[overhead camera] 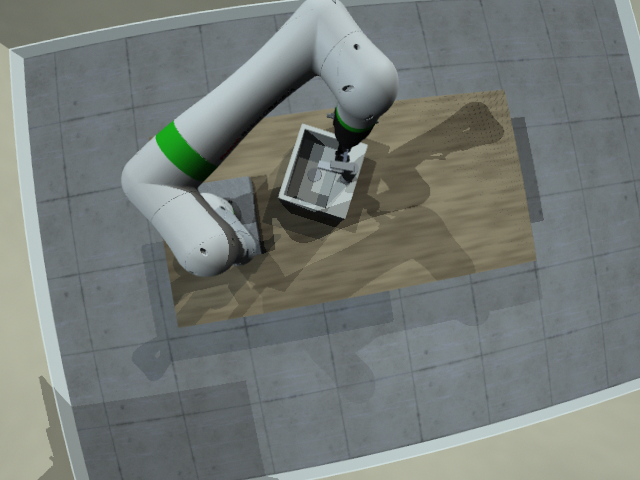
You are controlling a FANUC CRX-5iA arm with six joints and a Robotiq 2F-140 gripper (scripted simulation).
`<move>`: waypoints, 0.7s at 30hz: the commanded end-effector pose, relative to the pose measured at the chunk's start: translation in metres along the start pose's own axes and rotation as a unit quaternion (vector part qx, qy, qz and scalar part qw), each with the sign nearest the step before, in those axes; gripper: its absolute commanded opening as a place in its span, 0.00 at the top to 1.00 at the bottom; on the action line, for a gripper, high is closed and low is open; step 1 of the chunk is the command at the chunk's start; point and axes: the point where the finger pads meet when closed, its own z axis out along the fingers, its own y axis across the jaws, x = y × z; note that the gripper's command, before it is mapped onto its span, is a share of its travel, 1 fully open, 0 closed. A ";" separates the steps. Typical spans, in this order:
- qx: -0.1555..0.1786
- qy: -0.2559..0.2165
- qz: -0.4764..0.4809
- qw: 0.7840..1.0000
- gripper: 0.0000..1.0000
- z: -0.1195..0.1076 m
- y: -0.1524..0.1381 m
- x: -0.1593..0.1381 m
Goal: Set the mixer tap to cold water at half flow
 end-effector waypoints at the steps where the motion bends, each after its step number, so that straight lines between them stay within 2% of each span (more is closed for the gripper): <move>1: 0.000 0.000 0.000 1.000 1.00 0.000 0.000 0.000; 16: 0.000 0.000 0.000 1.000 1.00 0.000 0.000 0.000; 17: 0.000 0.000 0.000 1.000 0.63 0.000 0.000 0.000; 21: 0.000 0.000 0.000 1.000 0.63 0.000 0.000 0.000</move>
